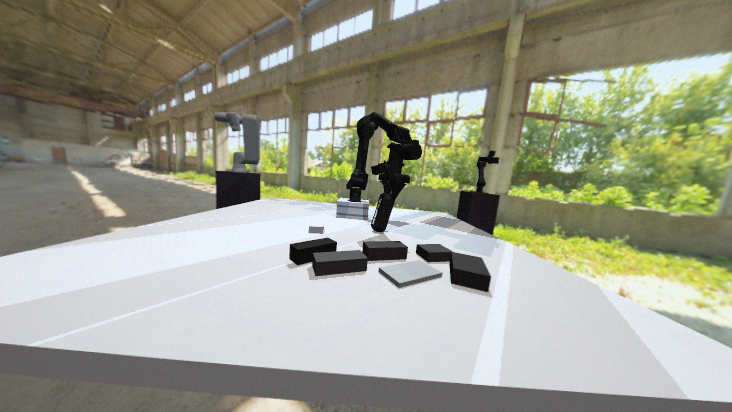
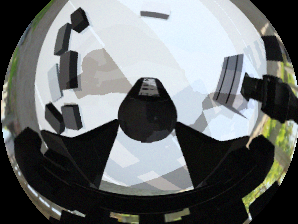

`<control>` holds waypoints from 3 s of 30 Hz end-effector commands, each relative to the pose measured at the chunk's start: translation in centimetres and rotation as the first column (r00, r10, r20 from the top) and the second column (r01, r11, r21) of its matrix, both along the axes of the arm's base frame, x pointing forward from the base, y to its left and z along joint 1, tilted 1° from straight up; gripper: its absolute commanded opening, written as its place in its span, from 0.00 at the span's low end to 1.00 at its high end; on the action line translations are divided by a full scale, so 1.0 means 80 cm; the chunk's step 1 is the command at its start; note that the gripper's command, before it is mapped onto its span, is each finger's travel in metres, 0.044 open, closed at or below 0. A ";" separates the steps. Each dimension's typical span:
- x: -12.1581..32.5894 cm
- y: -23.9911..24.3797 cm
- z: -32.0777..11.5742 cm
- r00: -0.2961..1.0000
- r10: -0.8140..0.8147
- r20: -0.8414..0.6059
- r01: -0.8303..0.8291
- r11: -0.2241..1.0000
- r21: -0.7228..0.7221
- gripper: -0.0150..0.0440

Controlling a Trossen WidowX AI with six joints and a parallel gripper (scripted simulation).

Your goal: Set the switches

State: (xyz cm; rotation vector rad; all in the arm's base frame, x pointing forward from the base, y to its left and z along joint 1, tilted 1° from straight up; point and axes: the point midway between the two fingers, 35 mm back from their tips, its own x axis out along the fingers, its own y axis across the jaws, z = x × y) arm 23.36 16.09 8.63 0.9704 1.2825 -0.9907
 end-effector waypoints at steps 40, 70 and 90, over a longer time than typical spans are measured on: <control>-0.011 0.041 -0.018 1.000 -0.003 -0.029 0.005 0.998 0.067 0.83; -0.019 0.066 -0.033 1.000 -0.003 -0.030 0.005 0.998 0.069 0.83; -0.023 0.081 -0.045 1.000 -0.003 -0.030 0.005 0.998 0.070 0.83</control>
